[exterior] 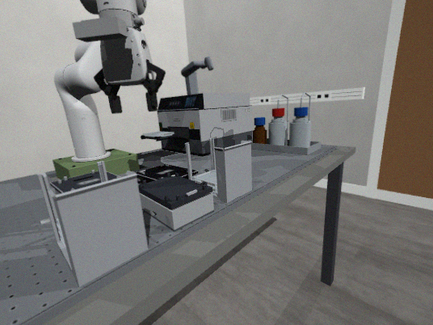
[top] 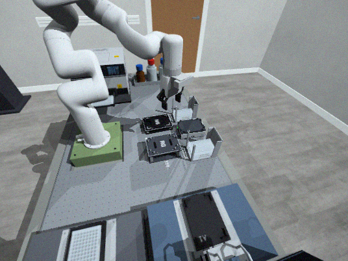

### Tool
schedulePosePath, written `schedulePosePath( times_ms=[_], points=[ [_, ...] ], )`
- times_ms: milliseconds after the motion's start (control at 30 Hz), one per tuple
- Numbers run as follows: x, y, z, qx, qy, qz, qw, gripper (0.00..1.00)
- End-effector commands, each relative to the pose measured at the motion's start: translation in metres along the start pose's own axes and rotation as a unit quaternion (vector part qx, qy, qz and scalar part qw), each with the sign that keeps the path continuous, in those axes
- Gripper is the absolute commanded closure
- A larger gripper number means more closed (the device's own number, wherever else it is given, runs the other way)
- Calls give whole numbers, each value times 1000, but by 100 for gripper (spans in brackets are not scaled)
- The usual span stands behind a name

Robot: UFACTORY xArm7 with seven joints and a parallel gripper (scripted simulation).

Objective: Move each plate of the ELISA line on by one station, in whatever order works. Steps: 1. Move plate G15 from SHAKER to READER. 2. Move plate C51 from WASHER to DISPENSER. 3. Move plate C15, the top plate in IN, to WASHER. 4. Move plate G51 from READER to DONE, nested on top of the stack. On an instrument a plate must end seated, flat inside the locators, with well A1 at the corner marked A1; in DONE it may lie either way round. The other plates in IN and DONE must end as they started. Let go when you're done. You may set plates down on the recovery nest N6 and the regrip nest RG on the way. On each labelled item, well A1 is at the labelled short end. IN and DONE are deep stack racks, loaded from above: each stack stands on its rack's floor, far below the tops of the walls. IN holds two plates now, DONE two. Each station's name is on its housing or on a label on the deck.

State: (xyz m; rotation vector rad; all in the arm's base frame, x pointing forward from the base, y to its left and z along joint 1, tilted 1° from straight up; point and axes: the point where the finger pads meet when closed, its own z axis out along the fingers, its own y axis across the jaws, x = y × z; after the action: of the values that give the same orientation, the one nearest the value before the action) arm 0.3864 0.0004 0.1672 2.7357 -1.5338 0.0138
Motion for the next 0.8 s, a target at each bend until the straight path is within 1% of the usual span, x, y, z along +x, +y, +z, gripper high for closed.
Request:
schedulePosePath(
  times_ms=[0, 167, 400, 467, 667, 767],
  points=[
    [-2, -12, -1, 1, 1, -21, 1000, 0],
    [-7, -27, -1, 1, 1, -121, 993, 0],
    [-14, -50, -1, 1, 1, -124, 992, 0],
    [-14, -50, -1, 1, 1, -124, 992, 0],
    [-20, -69, -1, 1, 1, -242, 970, 0],
    [-23, -78, -1, 1, 1, -246, 969, 0]
  ],
)
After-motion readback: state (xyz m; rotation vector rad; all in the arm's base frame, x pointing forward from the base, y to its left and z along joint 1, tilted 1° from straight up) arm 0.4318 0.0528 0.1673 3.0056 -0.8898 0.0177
